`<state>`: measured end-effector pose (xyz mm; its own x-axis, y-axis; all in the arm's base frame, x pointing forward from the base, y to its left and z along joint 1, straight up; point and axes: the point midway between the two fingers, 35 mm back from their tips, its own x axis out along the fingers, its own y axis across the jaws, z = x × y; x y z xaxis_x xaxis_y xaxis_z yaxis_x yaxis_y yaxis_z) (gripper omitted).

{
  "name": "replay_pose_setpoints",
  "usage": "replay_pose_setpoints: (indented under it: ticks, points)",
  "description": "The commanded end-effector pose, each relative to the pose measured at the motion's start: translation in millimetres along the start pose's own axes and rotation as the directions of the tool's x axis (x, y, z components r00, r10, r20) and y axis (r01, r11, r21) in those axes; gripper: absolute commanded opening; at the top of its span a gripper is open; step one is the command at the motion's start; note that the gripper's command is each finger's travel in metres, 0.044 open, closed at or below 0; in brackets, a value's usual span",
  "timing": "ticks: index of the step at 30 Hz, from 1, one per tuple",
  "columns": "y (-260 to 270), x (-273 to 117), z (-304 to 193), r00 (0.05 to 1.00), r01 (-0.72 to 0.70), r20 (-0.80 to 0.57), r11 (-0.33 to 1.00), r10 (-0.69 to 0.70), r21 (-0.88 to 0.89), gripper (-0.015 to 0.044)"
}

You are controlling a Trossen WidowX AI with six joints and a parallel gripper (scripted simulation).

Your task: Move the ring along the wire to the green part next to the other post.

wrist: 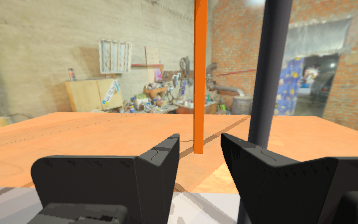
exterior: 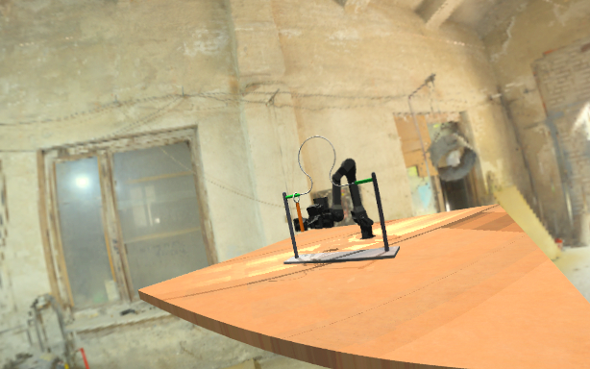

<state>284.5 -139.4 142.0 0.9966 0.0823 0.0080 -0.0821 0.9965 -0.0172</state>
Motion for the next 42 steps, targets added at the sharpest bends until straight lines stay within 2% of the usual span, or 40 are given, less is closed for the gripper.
replay_pose_setpoints:
  ticks: [1, 27, 42]
  points:
    - [-2, 8, 1, 1.0, 0.004, 0.002, 1.0, -0.004, 0.005, 0.016]
    - [1, 49, 1, 1.0, 0.004, 0.005, 1.0, -0.004, 0.005, 0.016]
    - [1, 50, 1, 1.0, 0.004, 0.005, 1.0, -0.004, 0.005, 0.016]
